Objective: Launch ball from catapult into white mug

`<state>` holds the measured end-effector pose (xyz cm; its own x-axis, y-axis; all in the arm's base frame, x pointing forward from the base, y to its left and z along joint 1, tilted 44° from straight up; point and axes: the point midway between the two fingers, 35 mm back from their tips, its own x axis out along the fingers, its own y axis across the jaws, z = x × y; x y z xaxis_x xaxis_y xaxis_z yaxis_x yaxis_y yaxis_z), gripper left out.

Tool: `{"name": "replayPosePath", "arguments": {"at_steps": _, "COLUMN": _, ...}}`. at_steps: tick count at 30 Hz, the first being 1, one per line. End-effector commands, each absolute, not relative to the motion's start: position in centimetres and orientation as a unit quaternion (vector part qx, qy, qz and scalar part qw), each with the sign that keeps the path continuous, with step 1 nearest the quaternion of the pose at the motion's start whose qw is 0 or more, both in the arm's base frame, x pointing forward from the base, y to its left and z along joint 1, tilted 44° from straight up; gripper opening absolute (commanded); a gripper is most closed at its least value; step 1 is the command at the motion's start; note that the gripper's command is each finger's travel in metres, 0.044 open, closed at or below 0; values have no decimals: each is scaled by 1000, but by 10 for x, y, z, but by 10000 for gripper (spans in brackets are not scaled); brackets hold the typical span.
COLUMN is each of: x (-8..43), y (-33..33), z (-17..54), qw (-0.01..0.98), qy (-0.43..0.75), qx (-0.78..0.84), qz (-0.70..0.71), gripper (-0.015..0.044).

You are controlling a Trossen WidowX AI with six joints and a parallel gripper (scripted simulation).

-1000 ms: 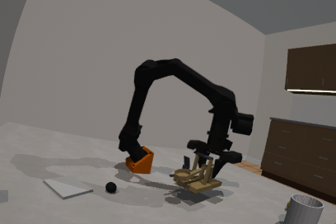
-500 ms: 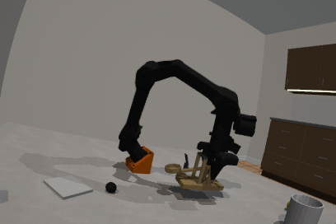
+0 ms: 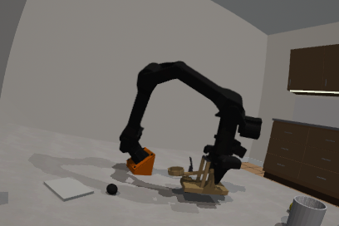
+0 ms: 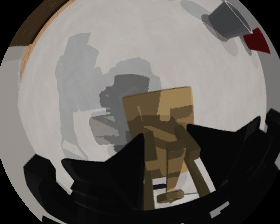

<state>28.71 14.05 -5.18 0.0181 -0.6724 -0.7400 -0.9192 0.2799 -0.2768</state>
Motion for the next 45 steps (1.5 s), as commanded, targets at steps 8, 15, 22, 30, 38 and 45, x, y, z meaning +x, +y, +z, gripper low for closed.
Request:
{"name": "replayPosePath", "arguments": {"at_steps": 8, "x": 289, "y": 130, "z": -64, "qw": 413, "qy": 682, "qx": -586, "qz": 148, "gripper": 0}}
{"name": "replayPosePath", "arguments": {"at_steps": 15, "x": 289, "y": 122, "z": -72, "qw": 413, "qy": 682, "qx": -586, "qz": 148, "gripper": 0}}
{"name": "replayPosePath", "arguments": {"at_steps": 22, "x": 289, "y": 114, "z": -80, "qw": 413, "qy": 682, "qx": -586, "qz": 148, "gripper": 0}}
{"name": "replayPosePath", "arguments": {"at_steps": 30, "x": 289, "y": 113, "z": -79, "qw": 413, "qy": 686, "qx": -580, "qz": 146, "gripper": 26}}
{"name": "replayPosePath", "arguments": {"at_steps": 38, "x": 289, "y": 113, "z": -79, "qw": 413, "qy": 686, "qx": -580, "qz": 146, "gripper": 236}}
{"name": "replayPosePath", "arguments": {"at_steps": 45, "x": 290, "y": 120, "z": -73, "qw": 414, "qy": 686, "qx": -580, "qz": 147, "gripper": 420}}
